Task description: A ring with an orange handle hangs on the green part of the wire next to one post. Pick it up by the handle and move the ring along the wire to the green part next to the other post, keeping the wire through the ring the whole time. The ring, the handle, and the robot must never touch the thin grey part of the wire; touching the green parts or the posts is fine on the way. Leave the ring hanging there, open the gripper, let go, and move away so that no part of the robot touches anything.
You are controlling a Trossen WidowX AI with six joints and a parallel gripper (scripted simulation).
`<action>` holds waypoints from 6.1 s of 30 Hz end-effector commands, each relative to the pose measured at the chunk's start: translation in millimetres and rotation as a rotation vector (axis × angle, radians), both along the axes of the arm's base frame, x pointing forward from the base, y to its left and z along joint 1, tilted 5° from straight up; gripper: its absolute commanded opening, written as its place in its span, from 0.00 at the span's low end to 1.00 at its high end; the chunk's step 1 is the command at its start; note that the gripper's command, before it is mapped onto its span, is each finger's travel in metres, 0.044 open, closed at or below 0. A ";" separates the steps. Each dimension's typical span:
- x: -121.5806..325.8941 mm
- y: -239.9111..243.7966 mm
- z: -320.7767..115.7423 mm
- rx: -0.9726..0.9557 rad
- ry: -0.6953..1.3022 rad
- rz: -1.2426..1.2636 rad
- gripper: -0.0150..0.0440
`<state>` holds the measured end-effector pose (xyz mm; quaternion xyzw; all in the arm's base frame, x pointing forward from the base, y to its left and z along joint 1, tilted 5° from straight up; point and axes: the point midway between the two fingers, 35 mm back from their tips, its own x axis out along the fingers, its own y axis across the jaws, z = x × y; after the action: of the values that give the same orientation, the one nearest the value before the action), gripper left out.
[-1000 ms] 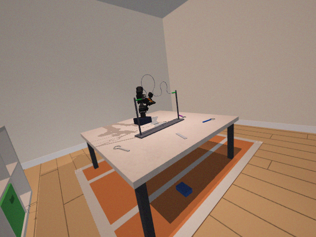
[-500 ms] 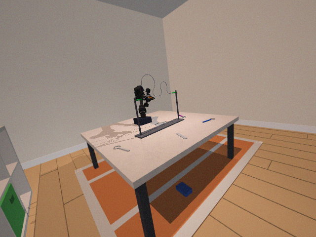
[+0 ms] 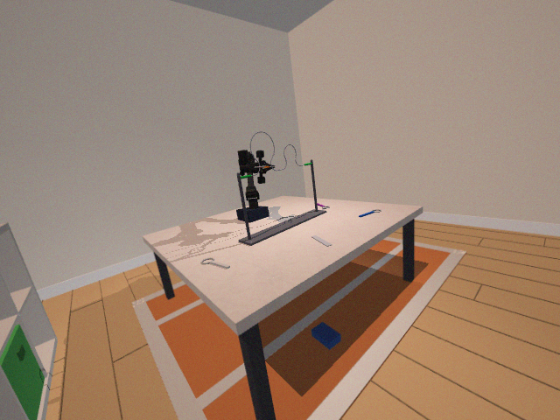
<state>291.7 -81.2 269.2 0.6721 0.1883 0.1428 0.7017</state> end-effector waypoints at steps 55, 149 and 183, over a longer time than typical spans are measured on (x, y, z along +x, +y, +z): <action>0.3 -49.7 123.7 0.699 -0.004 -0.005 0.00; -0.9 -43.9 88.7 -0.347 0.105 0.009 0.00; -1.8 -52.8 74.7 -0.781 0.125 -0.001 0.00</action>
<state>290.5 -133.3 344.3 0.3799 0.2707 0.0239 0.8842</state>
